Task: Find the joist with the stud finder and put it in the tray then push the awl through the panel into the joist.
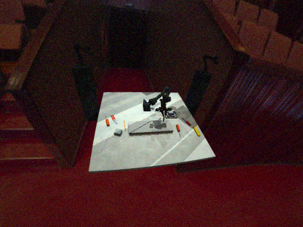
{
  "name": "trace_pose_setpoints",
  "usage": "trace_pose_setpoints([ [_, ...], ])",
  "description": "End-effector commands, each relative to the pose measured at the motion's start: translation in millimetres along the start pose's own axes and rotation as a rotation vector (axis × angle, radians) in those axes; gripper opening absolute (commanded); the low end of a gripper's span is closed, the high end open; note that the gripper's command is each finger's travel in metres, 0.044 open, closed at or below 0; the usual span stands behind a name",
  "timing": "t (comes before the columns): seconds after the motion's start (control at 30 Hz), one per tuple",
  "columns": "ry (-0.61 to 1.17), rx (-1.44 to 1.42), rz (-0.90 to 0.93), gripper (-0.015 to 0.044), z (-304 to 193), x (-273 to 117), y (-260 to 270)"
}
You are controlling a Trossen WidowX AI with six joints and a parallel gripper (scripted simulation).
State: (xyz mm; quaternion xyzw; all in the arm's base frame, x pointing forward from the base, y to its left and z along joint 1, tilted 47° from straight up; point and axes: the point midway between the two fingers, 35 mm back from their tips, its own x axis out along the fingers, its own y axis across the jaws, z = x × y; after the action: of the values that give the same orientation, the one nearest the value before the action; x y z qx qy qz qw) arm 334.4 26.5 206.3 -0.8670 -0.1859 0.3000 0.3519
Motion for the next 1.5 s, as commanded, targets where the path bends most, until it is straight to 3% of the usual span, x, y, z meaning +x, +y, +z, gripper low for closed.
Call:
trace_pose_setpoints([
  [0.0, -0.001, 0.006, 0.004, 0.0000, 4, 2, 1],
  [1.47, 0.001, 0.007, 0.002, 0.0000, 32, 24, 1],
])
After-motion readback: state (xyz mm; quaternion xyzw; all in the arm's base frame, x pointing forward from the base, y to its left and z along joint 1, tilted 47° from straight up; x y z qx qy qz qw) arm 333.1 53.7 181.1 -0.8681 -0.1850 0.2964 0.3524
